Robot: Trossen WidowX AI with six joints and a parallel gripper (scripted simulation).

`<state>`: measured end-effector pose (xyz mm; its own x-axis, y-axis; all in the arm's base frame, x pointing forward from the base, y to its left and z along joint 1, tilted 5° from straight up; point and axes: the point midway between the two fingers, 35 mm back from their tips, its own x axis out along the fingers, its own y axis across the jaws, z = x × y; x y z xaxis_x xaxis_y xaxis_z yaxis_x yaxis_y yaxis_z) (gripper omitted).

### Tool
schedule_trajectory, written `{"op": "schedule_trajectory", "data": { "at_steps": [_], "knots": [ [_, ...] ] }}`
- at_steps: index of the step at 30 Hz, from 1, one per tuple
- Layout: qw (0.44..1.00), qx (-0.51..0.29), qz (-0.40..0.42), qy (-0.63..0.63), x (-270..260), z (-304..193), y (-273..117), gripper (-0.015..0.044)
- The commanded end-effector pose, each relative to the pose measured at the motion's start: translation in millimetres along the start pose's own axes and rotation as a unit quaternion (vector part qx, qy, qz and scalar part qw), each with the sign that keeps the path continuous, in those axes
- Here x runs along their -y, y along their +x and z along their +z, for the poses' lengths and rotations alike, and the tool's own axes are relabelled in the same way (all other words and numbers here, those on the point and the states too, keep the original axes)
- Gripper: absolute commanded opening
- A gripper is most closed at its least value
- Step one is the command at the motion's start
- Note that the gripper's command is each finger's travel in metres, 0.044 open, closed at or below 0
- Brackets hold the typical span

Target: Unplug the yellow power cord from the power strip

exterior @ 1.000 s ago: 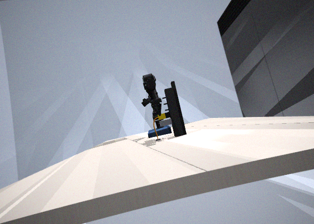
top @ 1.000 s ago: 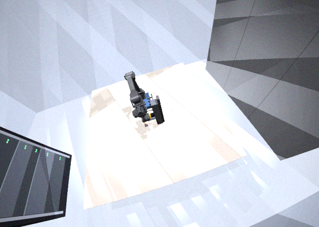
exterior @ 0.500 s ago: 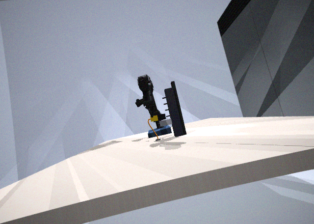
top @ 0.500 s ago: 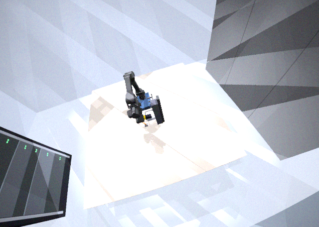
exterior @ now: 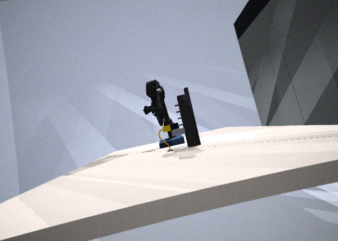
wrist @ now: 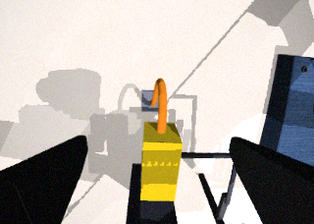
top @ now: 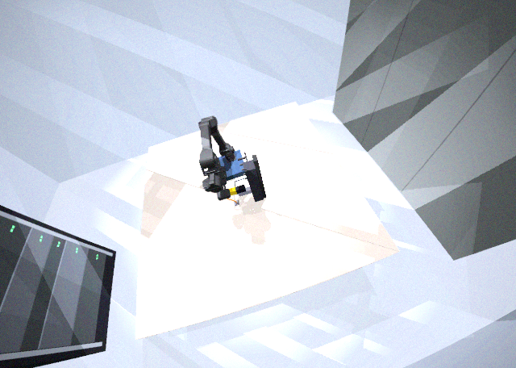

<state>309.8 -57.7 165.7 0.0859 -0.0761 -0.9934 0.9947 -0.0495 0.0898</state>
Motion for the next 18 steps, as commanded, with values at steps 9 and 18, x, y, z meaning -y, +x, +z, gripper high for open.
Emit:
{"op": "schedule_trajectory", "data": {
  "at_steps": [9, 18],
  "knots": [
    [1.000, 0.002, -0.002, 0.003, 1.8, 38.8, -6.3, 0.0440],
    [1.000, 0.002, -0.002, 0.003, 1.8, 38.8, -6.3, 0.0440]
  ]
}}
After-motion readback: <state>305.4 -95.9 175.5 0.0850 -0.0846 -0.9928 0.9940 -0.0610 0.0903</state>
